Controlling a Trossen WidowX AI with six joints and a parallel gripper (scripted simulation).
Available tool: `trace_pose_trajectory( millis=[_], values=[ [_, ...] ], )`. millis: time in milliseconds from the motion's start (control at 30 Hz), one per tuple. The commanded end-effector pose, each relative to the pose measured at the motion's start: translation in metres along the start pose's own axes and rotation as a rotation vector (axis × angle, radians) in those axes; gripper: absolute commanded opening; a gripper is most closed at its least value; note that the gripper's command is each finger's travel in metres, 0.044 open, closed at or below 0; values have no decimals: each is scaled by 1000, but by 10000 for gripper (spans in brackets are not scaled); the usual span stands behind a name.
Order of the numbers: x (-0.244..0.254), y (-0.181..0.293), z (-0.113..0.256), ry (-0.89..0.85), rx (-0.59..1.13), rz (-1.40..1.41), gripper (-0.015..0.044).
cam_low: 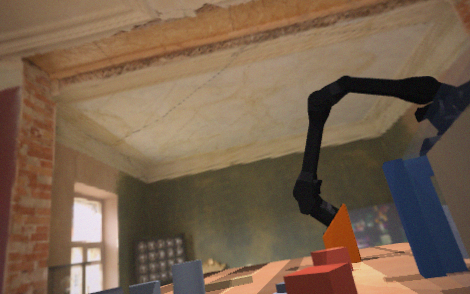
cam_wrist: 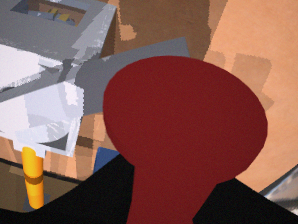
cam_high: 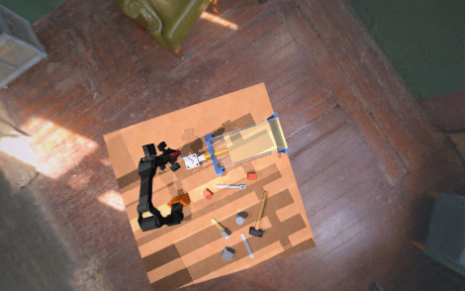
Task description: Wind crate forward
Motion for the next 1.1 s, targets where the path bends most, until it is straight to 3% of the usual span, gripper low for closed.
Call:
trace_pose_trajectory(
  millis=[0,1067],
  values=[
    [7,-11,2,-13,-26,18,0],
    [41,-30,15,-15,-28,20,0]
  ],
)
Point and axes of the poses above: the point midway between the two fingers, 35 mm back from their tips, its own z axis back along the fingers, its own x axis across the jaws, y = z × x, the point moved 10 cm from there along z, back along the fingers, and after that the axes turned 13 degrees about -z, right-handed, at the moved point
